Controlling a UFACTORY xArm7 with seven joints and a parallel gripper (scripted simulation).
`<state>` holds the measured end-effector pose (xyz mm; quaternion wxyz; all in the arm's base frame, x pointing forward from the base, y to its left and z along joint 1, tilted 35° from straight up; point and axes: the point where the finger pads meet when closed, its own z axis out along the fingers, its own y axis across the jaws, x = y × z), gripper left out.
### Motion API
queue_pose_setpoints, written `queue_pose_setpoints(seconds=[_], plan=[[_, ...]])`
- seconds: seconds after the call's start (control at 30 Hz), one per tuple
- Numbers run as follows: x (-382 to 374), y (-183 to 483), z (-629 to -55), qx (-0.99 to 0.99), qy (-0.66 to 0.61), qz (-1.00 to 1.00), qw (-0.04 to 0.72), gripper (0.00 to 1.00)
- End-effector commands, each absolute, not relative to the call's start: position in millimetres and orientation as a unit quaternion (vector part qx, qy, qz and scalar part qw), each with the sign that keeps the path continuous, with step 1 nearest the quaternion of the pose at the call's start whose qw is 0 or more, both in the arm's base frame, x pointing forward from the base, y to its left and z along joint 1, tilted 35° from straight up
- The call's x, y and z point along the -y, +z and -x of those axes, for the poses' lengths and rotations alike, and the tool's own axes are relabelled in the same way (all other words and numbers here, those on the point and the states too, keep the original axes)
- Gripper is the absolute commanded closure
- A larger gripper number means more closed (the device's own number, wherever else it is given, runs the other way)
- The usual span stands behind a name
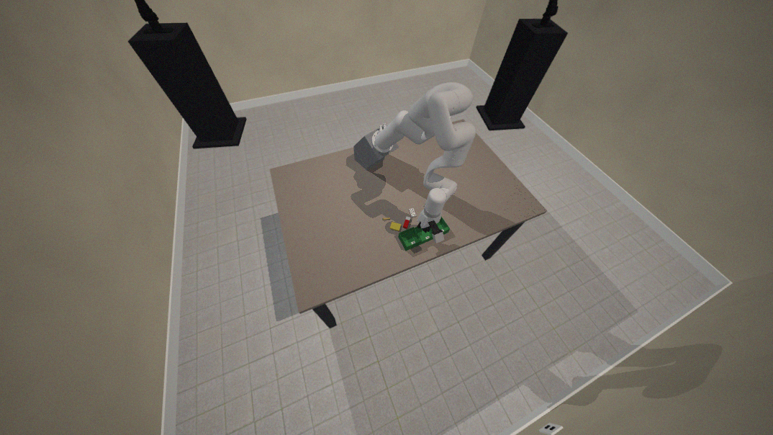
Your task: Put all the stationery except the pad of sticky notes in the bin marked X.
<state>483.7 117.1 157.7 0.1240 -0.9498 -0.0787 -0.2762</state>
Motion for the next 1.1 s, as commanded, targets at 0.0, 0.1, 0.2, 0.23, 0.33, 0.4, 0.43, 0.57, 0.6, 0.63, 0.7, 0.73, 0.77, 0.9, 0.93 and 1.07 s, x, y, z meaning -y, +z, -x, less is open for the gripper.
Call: queue_pose_setpoints(seconds=[0.0,0.1,0.2,0.23,0.33,0.4,0.43,0.57,0.6,0.63,0.7,0.73,0.77,0.9,0.93,1.07], plan=[[-112,172,-476,0.079,-0.277,0.949,0.126,0.93],[-112,172,-476,0.079,-0.277,0.949,0.126,0.93],[-112,172,-476,0.079,-0.277,0.949,0.126,0.93],[-112,172,-476,0.079,-0.277,0.949,0.126,0.93],[-126,174,-471,0.079,-0.277,0.949,0.126,0.93],[-136,175,-468,0.079,-0.277,0.949,0.126,0.93],[-140,176,-467,0.079,-0.277,0.949,0.126,0.93],[-159,179,-461,0.079,-0.277,0.949,0.126,0.93],[-159,179,-461,0.079,-0.277,0.949,0.126,0.93],[-159,179,-461,0.079,-0.277,0.949,0.126,0.93],[-169,180,-458,0.079,-0.277,0.949,0.126,0.93],[-174,181,-456,0.079,-0.277,0.949,0.126,0.93],[-178,182,-455,0.079,-0.277,0.949,0.126,0.93],[-192,184,-450,0.079,-0.277,0.949,0.126,0.93],[-192,184,-450,0.079,-0.277,0.949,0.126,0.93],[-192,184,-450,0.079,-0.277,0.949,0.126,0.93]])
